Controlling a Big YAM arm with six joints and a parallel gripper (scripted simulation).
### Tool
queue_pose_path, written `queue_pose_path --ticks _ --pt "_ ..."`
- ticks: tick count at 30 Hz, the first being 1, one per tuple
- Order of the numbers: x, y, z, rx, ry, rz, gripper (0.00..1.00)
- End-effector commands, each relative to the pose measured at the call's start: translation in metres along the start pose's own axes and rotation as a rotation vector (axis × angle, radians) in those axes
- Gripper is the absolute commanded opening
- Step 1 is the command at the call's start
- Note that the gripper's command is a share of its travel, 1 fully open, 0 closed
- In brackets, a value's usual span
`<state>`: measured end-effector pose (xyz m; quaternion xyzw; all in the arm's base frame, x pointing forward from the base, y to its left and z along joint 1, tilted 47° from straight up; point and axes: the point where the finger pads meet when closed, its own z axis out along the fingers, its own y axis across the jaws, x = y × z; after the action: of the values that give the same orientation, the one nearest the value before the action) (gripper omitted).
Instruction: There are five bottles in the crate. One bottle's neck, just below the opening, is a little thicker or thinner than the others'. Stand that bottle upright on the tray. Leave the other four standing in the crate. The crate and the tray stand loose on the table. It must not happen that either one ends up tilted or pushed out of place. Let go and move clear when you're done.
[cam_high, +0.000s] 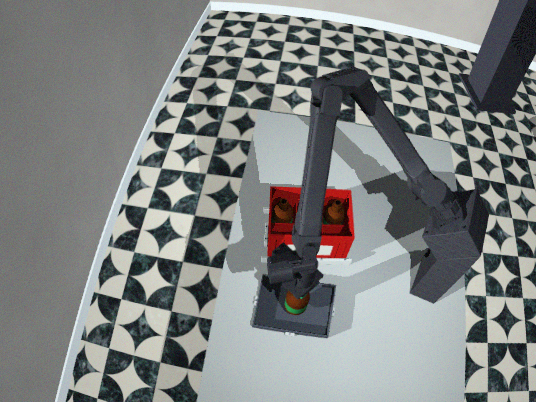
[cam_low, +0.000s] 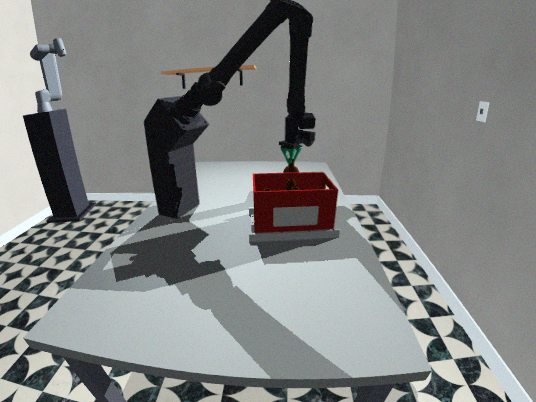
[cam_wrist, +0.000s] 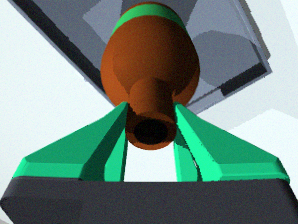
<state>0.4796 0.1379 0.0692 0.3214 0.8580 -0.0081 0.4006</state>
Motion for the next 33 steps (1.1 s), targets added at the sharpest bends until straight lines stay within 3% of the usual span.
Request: queue_pose_path --ticks 1,33 --pt "-0.0071 0.0064 0.0001 -0.018 -0.010 0.008 0.00" --pt "-0.0077 0.0079 0.0029 -0.018 -0.009 0.006 0.00"
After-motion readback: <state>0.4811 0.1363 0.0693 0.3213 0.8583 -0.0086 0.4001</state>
